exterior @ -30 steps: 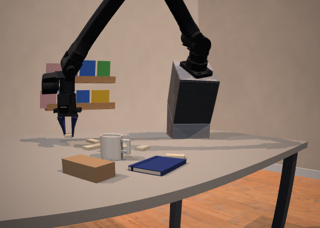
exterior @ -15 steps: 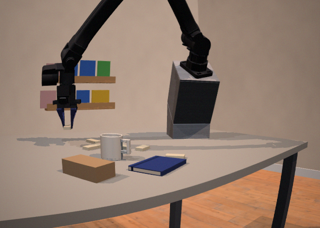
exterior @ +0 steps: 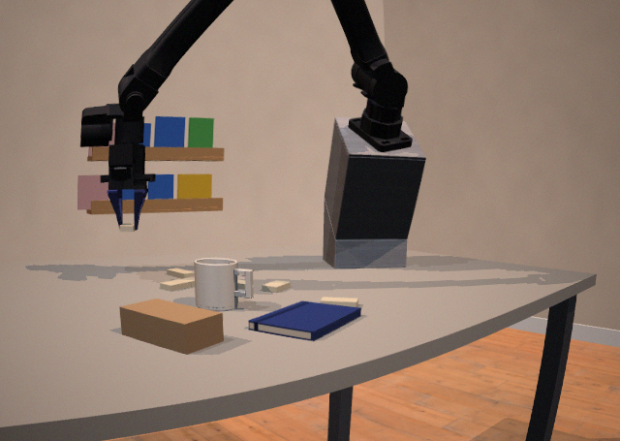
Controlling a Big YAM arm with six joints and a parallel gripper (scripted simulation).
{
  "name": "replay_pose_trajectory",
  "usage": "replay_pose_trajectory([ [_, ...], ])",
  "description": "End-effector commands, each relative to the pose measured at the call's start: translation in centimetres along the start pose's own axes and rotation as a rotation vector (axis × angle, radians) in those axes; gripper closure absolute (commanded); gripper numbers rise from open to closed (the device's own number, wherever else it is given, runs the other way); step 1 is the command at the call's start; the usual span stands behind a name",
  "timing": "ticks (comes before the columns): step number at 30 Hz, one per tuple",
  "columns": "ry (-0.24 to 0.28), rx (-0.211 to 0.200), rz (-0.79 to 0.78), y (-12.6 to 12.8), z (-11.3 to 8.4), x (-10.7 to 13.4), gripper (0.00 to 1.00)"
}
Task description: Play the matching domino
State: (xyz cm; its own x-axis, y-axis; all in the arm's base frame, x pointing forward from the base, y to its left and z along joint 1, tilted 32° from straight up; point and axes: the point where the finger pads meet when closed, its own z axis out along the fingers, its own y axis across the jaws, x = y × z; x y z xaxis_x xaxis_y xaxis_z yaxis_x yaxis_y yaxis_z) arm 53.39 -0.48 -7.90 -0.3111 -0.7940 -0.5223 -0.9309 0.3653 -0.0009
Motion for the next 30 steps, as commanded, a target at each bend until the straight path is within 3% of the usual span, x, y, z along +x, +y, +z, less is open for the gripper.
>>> replay_pose_trajectory([
  [1,-0.012,0.041,-0.015,-1.5,-3.6,0.0,0.78],
  [4,-0.015,0.049,-0.02,-1.8,-5.2,0.1,0.78],
  [11,-0.015,0.049,-0.02,-1.8,-5.2,0.1,0.78],
  [12,-0.007,0.022,0.04,-0.1,-3.4,0.5,0.78],
  [21,-0.021,0.049,0.432,4.6,-5.0,2.7,0.78],
  [28,-0.021,0.049,0.432,4.6,-5.0,2.7,0.78],
  [29,-0.002,-0.016,0.418,7.4,-3.3,3.4,0.78],
  [30,-0.004,-0.005,0.452,7.8,-3.4,3.6,0.78],
])
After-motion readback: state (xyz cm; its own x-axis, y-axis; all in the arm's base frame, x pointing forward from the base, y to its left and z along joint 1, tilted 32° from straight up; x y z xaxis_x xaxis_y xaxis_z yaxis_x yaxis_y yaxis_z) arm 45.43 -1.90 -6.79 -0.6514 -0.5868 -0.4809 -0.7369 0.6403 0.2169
